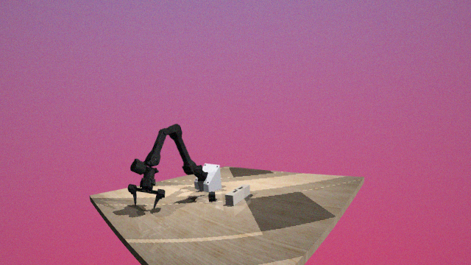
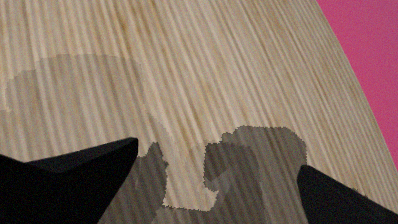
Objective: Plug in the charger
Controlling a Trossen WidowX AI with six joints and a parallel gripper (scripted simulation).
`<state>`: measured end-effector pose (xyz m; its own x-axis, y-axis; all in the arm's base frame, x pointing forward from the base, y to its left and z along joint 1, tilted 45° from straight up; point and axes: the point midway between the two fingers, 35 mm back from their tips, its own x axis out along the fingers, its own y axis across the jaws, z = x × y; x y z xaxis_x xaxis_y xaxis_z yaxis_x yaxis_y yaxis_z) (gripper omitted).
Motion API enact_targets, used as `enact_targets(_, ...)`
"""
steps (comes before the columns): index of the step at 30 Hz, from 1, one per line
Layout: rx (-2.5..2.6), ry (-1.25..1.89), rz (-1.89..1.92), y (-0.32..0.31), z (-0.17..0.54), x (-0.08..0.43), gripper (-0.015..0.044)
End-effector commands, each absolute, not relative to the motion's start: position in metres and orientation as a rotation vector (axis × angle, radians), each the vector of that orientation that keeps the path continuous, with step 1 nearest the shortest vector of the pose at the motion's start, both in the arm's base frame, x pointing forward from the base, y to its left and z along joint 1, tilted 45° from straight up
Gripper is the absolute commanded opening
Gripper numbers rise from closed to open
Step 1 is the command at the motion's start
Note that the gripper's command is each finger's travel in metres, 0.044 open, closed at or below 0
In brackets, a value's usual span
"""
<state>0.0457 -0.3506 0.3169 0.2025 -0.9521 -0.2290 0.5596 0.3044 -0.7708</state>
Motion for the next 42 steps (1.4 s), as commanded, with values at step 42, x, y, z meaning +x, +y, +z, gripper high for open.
enact_targets(42,0.021,0.851,-0.904,-0.281,0.201,0.176,0.044)
